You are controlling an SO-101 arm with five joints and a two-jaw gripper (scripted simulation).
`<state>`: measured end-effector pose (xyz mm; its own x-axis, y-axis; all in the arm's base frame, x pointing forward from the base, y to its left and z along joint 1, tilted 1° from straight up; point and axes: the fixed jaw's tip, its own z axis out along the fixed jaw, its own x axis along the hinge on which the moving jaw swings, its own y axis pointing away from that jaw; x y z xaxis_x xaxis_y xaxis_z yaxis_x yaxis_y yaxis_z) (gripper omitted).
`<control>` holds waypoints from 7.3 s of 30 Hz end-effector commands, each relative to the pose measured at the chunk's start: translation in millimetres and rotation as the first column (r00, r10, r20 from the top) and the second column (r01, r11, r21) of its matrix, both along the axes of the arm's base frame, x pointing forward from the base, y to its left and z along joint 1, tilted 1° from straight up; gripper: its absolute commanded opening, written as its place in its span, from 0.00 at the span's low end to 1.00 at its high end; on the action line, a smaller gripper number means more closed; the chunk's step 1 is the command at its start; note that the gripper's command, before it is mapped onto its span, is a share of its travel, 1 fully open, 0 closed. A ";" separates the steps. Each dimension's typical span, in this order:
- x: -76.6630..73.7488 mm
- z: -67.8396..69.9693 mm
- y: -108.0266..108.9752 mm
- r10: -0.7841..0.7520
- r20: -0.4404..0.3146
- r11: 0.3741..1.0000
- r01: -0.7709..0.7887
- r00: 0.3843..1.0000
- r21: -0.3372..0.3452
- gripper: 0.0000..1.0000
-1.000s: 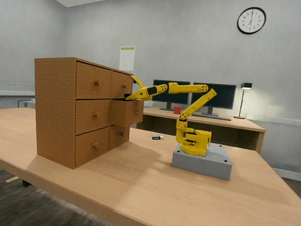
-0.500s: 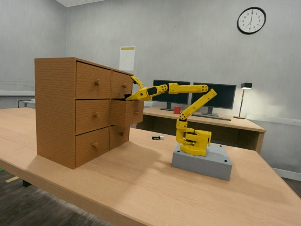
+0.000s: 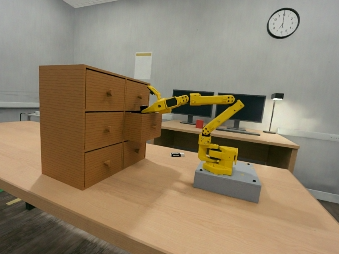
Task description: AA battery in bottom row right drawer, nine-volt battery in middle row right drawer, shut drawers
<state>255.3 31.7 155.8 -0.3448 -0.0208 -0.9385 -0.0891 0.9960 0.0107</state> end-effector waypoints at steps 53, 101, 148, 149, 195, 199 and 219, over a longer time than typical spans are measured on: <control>-0.4 13.9 -2.2 -0.003 0.016 1.000 0.003 1.000 -0.012 0.34; -44.2 46.7 -5.2 0.005 0.016 1.000 -0.005 1.000 -0.025 0.34; -127.6 11.0 4.2 0.113 -0.131 0.994 -0.114 0.985 0.005 0.21; -127.6 11.0 4.2 0.113 -0.131 0.994 -0.114 0.985 0.005 0.21; -85.8 -31.4 3.7 0.063 -0.131 0.998 -0.064 0.989 -0.003 0.21; -85.5 -32.4 3.5 0.061 -0.132 0.998 -0.062 0.989 -0.003 0.21; -82.3 -34.0 3.4 0.058 -0.133 0.998 -0.059 0.989 -0.003 0.21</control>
